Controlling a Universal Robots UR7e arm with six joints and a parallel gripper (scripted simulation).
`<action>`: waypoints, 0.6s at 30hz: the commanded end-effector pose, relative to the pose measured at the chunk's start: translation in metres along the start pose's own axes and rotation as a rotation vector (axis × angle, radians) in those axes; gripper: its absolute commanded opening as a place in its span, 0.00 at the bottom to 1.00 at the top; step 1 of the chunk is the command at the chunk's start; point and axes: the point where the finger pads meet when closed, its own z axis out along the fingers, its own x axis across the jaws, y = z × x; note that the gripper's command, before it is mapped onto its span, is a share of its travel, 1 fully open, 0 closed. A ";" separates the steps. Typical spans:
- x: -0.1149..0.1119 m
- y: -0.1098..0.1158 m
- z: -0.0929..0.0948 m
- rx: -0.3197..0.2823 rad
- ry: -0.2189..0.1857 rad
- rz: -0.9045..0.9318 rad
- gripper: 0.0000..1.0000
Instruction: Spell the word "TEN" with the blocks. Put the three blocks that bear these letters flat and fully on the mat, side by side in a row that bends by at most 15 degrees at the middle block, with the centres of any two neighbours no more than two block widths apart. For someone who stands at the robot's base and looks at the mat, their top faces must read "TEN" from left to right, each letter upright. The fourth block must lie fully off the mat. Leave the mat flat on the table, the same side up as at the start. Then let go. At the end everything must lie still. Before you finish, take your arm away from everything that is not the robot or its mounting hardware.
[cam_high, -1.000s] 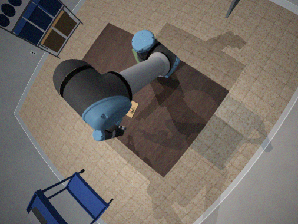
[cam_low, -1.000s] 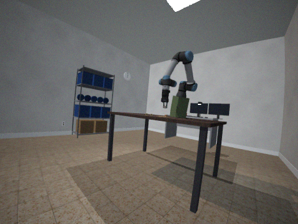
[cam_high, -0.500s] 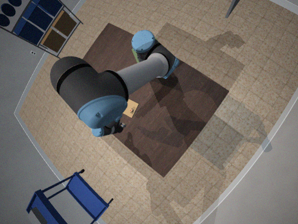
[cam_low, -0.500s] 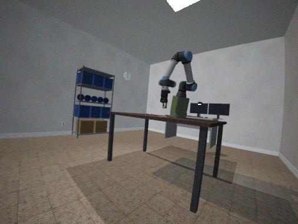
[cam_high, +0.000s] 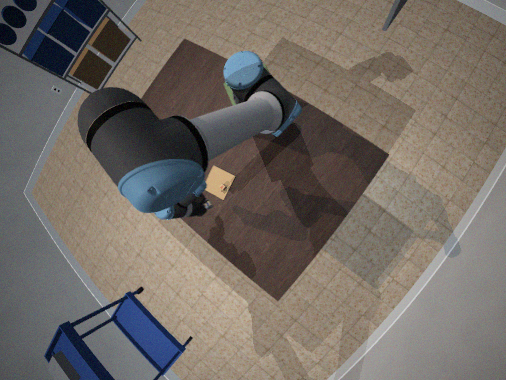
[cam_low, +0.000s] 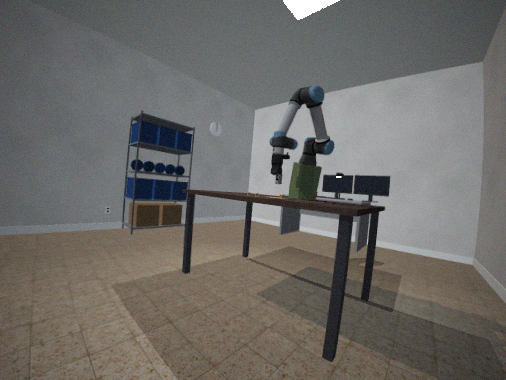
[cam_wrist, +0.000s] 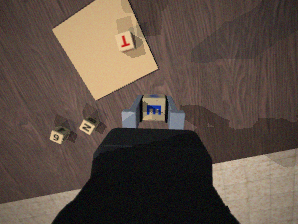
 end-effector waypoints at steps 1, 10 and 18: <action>-0.011 -0.006 0.000 -0.002 0.000 0.125 0.49; -0.027 -0.018 0.000 -0.001 0.000 0.336 0.49; -0.040 -0.027 -0.001 -0.001 0.000 0.510 0.49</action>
